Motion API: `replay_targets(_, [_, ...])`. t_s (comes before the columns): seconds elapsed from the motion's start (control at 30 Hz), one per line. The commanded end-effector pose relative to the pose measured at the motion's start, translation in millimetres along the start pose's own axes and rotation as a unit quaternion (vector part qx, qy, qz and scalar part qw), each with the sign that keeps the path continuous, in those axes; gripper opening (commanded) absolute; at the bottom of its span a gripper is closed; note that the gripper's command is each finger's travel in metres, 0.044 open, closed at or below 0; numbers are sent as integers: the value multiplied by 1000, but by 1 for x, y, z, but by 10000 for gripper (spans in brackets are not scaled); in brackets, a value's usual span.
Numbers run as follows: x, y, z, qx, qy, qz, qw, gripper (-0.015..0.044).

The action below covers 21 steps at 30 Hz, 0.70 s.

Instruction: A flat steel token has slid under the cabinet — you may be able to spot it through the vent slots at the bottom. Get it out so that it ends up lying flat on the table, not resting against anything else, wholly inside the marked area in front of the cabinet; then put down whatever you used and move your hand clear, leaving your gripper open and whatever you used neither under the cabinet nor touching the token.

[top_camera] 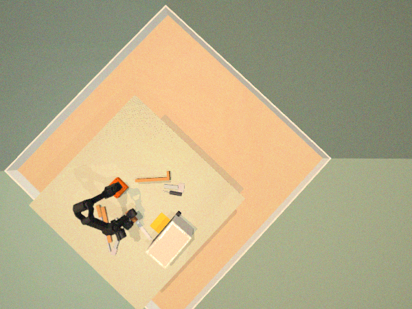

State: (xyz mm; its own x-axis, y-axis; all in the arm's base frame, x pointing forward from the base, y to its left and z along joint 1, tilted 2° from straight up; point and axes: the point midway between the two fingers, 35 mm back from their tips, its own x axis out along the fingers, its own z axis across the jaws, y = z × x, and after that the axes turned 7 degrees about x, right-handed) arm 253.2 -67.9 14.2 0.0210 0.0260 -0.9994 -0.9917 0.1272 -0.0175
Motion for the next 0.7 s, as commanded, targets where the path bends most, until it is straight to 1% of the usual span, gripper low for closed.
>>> replay_targets(0.0, [-1,0,-2,21,3,0,1000,0])
replay_targets(0.67, [-1,0,-3,103,3,0,995,0])
